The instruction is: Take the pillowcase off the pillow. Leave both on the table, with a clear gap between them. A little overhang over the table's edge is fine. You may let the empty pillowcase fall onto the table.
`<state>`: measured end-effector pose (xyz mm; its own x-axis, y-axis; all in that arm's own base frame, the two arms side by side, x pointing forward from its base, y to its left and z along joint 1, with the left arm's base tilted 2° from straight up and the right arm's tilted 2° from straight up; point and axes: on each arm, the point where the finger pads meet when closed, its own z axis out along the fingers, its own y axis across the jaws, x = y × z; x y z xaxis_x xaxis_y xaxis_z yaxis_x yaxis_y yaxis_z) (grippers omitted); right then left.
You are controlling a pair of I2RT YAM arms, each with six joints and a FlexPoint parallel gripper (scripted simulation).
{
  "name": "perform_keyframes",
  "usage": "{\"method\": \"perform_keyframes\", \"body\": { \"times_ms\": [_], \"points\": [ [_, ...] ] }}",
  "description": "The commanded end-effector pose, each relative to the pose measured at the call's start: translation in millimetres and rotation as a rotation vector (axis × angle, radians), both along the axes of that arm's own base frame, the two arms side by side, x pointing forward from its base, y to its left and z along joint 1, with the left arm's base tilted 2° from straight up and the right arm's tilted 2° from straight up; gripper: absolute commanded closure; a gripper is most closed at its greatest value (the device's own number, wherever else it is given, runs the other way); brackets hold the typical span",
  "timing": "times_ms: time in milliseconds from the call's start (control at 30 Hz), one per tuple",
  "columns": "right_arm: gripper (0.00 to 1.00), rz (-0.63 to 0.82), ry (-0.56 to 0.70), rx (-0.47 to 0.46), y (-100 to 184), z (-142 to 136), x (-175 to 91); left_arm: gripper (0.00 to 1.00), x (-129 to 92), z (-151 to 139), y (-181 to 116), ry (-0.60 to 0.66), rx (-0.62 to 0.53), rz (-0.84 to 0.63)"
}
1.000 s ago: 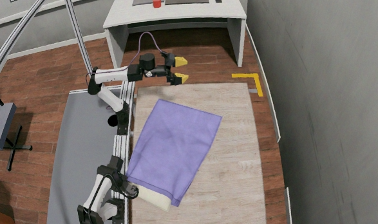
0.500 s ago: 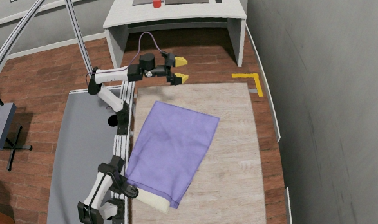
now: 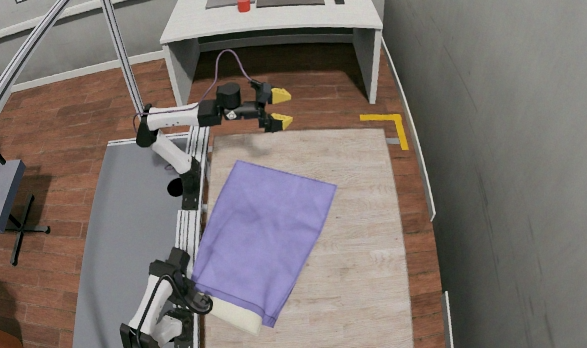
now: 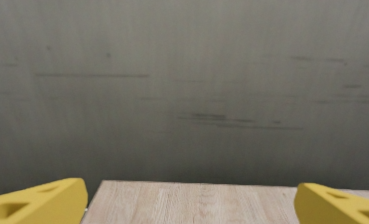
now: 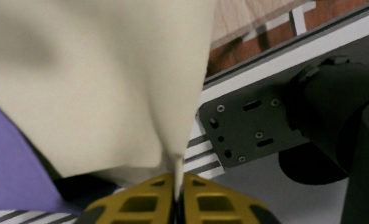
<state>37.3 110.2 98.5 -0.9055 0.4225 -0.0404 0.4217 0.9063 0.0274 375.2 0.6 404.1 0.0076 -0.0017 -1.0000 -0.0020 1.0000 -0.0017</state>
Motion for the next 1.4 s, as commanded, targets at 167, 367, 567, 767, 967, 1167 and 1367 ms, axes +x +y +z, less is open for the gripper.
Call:
{"method": "perform_keyframes", "body": {
  "times_ms": [167,367,567,767,967,1167,1367],
  "points": [
    [1.0,0.003,0.016,-0.04,-18,-6,-8,0.0,-5,19,-5,-0.051,0.011,-0.018],
    [1.0,-0.009,0.01,-0.023,-14,-11,-5,0.0,-5,19,-5,-0.051,0.011,-0.018],
    [1.0,-0.005,0.009,-0.018,-13,-22,-4,0.0,-5,19,-5,-0.051,0.011,-0.018],
    [1.0,-0.004,0.008,-0.019,-13,-32,-3,0.0,-5,19,-5,-0.051,0.011,-0.018],
    [1.0,-0.005,0.006,-0.022,-13,-33,-2,0.0,-5,19,-5,-0.051,0.011,-0.018],
    [1.0,-0.005,-0.004,0.007,-6,-26,0,0.0,-5,19,-5,-0.051,0.011,-0.018],
    [1.0,-0.003,-0.009,0.019,-3,-24,1,0.0,-5,19,-5,-0.051,0.011,-0.018]
  ]
}}
